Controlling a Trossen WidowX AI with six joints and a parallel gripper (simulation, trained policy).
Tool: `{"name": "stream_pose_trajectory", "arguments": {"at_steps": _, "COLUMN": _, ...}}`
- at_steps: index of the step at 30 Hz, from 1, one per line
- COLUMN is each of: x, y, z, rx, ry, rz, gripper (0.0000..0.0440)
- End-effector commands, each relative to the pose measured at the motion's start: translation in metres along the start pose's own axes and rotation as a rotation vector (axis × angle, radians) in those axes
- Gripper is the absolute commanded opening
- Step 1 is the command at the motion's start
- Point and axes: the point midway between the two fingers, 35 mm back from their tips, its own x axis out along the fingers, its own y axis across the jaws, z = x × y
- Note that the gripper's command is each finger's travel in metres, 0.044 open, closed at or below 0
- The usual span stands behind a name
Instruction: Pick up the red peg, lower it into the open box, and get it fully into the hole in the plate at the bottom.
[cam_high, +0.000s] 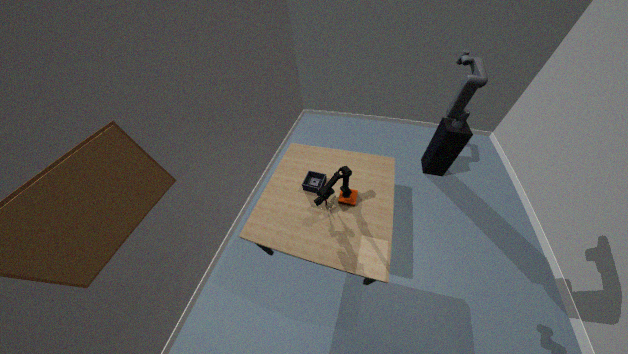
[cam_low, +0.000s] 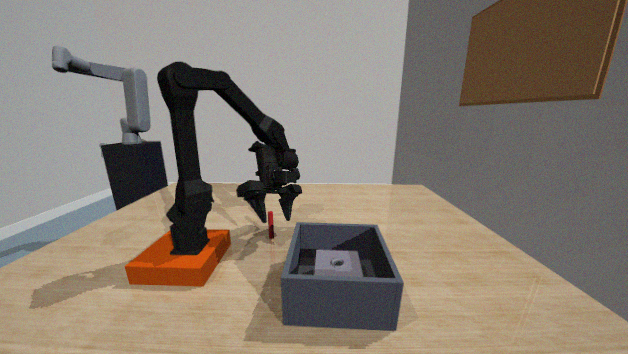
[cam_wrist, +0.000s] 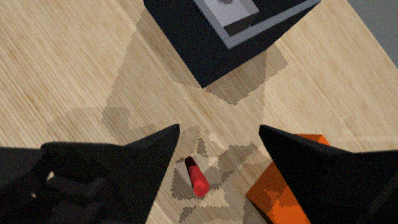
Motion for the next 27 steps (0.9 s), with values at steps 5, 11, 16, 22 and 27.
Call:
{"name": "stream_pose_trajectory", "arguments": {"at_steps": 5, "x": -0.016, "y": 0.022, "z": -0.003, "rx": 0.033, "ry": 0.105, "rz": 0.116, "gripper": 0.0314}}
{"name": "stream_pose_trajectory", "arguments": {"at_steps": 11, "x": -0.027, "y": 0.027, "z": -0.003, "rx": 0.021, "ry": 0.153, "rz": 0.165, "gripper": 0.0292}}
{"name": "stream_pose_trajectory", "arguments": {"at_steps": 16, "x": -0.039, "y": 0.029, "z": -0.001, "rx": 0.001, "ry": 0.180, "rz": 0.205, "gripper": 0.0281}}
{"name": "stream_pose_trajectory", "arguments": {"at_steps": 22, "x": -0.057, "y": 0.027, "z": 0.001, "rx": -0.028, "ry": 0.204, "rz": 0.246, "gripper": 0.0277}}
{"name": "stream_pose_trajectory", "arguments": {"at_steps": 27, "x": -0.069, "y": 0.023, "z": 0.004, "rx": -0.051, "ry": 0.223, "rz": 0.273, "gripper": 0.0285}}
